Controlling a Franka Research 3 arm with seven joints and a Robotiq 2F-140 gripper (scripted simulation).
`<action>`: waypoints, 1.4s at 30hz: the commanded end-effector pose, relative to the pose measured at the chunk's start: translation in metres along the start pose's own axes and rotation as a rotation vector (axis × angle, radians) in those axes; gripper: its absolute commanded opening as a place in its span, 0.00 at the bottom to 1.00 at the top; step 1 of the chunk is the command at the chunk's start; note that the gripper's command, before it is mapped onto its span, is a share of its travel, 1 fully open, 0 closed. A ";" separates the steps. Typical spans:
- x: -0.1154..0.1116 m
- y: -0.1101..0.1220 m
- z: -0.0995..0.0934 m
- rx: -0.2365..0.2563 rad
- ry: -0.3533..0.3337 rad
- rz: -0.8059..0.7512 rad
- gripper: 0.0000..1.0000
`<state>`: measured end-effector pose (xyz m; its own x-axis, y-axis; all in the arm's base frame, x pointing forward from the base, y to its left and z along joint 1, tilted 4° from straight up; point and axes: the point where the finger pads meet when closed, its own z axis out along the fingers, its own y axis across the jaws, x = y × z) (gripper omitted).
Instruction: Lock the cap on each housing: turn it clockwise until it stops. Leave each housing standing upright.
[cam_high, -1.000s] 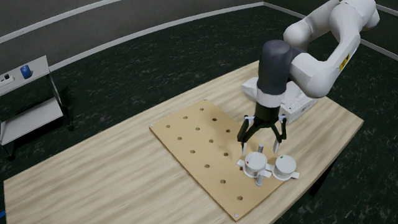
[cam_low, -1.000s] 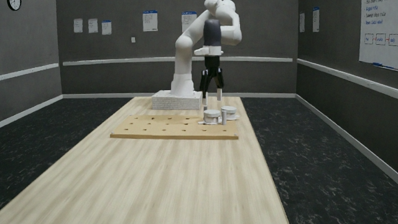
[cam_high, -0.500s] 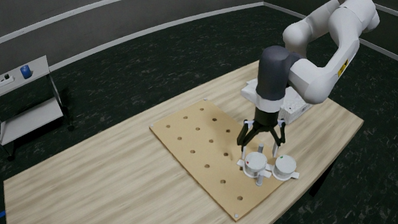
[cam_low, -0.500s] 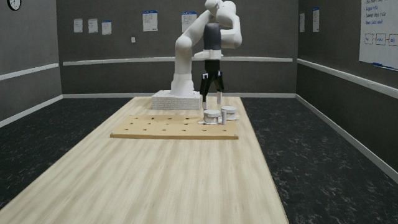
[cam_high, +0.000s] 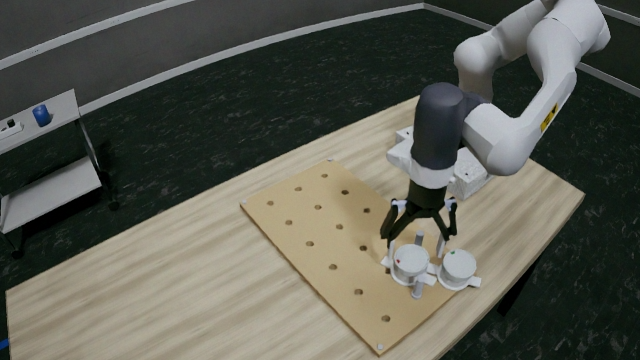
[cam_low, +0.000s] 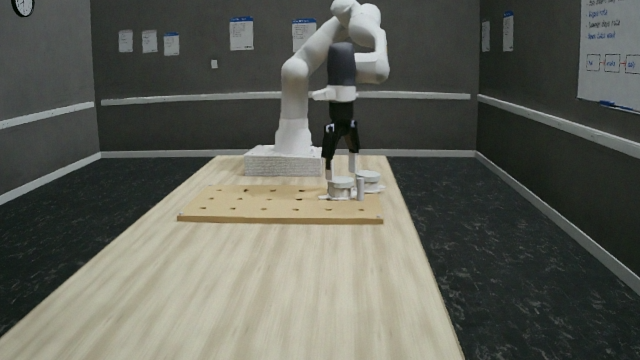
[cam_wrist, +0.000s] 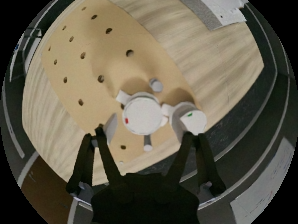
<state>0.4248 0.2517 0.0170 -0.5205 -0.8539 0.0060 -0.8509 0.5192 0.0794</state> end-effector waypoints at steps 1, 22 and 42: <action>-0.001 -0.004 0.004 0.007 -0.005 -0.008 0.78; -0.001 -0.004 0.015 0.007 -0.005 -0.008 0.78; -0.001 -0.004 0.016 0.007 -0.005 -0.008 0.78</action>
<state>0.4252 0.2513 0.0002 -0.5172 -0.8559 0.0036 -0.8533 0.5159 0.0758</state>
